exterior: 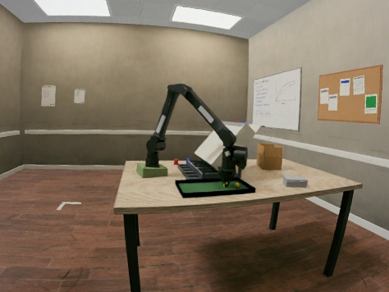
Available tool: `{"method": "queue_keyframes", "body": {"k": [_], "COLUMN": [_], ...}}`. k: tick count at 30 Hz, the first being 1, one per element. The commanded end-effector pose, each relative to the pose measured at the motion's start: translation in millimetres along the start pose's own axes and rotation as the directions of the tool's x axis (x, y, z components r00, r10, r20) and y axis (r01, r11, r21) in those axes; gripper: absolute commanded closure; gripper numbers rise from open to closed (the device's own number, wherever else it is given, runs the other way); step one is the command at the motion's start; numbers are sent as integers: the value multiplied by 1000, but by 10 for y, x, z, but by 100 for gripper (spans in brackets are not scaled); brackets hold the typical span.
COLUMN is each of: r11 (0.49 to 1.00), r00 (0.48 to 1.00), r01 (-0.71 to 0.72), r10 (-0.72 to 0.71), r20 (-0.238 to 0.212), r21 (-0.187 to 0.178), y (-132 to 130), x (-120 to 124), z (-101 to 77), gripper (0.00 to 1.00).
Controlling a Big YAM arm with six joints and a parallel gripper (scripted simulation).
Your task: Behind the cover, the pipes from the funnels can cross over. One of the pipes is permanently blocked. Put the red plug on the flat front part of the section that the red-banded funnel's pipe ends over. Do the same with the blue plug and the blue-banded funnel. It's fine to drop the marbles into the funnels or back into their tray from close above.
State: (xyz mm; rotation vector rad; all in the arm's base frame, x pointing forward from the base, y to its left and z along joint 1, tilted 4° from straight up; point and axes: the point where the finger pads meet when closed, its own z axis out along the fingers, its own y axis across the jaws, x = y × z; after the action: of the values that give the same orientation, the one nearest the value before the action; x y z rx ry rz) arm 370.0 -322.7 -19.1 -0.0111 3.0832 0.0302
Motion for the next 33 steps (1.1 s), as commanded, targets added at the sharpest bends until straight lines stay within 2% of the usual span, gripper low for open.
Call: {"method": "queue_keyframes", "body": {"k": [1, 4, 19, 33], "r11": [1000, 1000, 1000, 1000], "r00": [1000, 1000, 1000, 1000], "r01": [0, 0, 4, 3], "r10": [-1, -1, -5, -3], "r20": [15, 15, 21, 5], "r21": [13, 13, 17, 3], "y": [-42, -42, -38, -42], "x": [-49, -49, -34, -42], "z": [-68, -68, -1498, -1486], "gripper": [100, 100, 100, 100]}}
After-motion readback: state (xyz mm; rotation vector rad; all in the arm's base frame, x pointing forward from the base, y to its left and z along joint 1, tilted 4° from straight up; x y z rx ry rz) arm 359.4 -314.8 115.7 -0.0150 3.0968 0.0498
